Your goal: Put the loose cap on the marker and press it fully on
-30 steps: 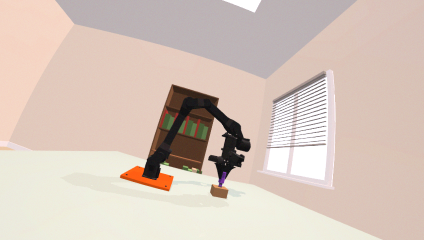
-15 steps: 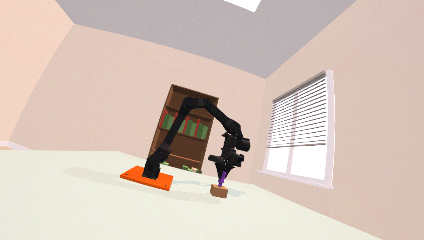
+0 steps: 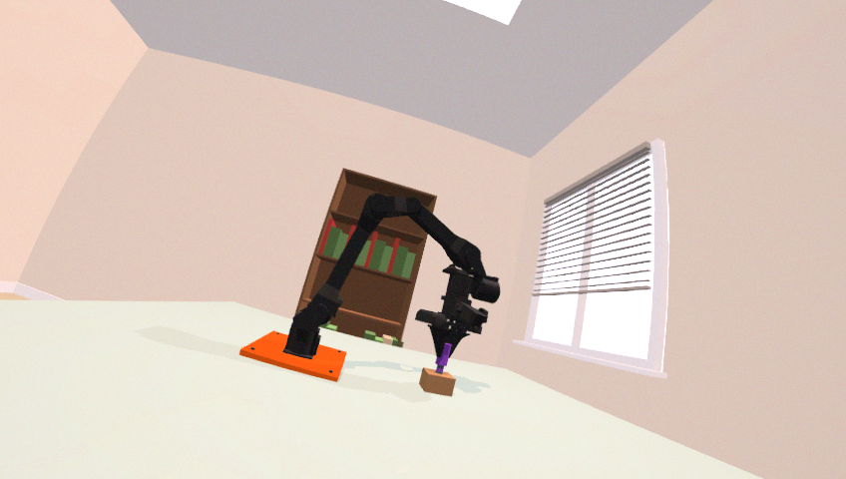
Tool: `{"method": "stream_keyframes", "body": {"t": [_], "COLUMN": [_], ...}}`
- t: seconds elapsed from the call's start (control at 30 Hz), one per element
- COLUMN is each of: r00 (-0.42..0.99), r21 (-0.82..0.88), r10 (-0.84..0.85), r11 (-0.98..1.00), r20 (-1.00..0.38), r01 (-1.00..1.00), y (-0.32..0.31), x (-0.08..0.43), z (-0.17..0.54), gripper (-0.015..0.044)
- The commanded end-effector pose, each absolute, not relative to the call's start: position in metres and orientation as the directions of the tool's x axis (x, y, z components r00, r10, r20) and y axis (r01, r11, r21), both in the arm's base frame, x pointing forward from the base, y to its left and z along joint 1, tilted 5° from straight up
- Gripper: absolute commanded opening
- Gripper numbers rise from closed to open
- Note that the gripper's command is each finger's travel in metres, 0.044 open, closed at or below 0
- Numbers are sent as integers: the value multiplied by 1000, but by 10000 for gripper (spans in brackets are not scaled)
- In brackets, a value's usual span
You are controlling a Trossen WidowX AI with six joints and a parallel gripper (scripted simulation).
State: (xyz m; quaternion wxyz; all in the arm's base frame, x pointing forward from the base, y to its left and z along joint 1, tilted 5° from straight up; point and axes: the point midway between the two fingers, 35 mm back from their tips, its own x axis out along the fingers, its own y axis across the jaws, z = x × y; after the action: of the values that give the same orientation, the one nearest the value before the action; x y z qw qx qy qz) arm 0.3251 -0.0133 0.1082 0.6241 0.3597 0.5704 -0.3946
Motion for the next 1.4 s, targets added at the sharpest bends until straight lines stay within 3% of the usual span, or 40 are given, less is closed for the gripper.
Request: {"method": "stream_keyframes", "body": {"t": [0.0, 0.3, 0.87, 1.2, 1.37], "r00": [37, 37, 38, 38, 38], "r21": [-1, -1, -1, -1, -1], "r10": [-81, -81, -82, -82, -81], "r11": [429, 429, 430, 430, 430], "r20": [-996, -996, -996, -996, -996], "r01": [903, 903, 903, 903, 903], "y": [-13, -13, -13, -7, -7], "x": [325, 325, 325, 323, 322], "z": [107, 107, 108, 181, 183], "gripper": [0, 0, 440, 440, 440]}}
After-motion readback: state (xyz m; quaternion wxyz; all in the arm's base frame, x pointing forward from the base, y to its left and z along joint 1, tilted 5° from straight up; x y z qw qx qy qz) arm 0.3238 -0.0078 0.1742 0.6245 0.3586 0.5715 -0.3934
